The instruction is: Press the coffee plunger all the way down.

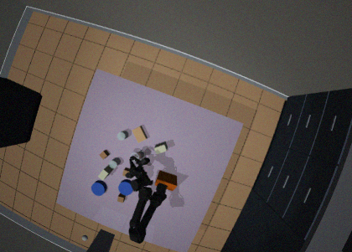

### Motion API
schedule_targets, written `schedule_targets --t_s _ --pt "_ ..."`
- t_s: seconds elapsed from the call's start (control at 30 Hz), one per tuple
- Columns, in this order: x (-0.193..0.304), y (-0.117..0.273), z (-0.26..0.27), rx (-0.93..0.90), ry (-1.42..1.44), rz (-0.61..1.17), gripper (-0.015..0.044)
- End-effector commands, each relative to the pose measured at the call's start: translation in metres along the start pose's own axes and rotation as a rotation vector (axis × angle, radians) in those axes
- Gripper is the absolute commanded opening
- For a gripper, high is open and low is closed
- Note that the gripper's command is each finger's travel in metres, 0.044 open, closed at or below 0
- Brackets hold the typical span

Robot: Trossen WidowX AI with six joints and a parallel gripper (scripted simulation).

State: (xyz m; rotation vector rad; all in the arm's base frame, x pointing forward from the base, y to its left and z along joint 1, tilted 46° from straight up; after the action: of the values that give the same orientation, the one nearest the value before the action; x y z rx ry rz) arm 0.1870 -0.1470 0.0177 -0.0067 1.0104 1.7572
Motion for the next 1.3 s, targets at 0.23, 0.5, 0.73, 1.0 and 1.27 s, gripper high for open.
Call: schedule_targets --t_s 0.23,0.5,0.73,1.0,1.27 --pt "0.0111 -0.0084 -0.0014 0.0 -0.031 0.053 0.0117" --pt "0.0096 -0.0092 -0.0021 0.0 -0.031 0.053 0.0117" --pt "0.0082 -0.0099 -0.0025 0.0 -0.031 0.053 0.0117" --pt "0.0078 -0.0113 -0.0032 0.0 -0.031 0.053 0.0117" --pt "0.0052 -0.01 -0.0032 0.001 -0.023 0.039 0.0117"
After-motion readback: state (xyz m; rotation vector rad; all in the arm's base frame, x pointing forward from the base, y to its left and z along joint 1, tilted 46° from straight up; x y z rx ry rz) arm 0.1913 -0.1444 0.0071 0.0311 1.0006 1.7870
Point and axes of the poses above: the point midway between the two fingers, 35 mm back from their tips, its own y axis back along the fingers, its own z axis across the jaws, x = y × z, the point moved 9 cm from there along y, back along the fingers, and after that the axes turned 4 degrees about -y, right-handed, at the moved point
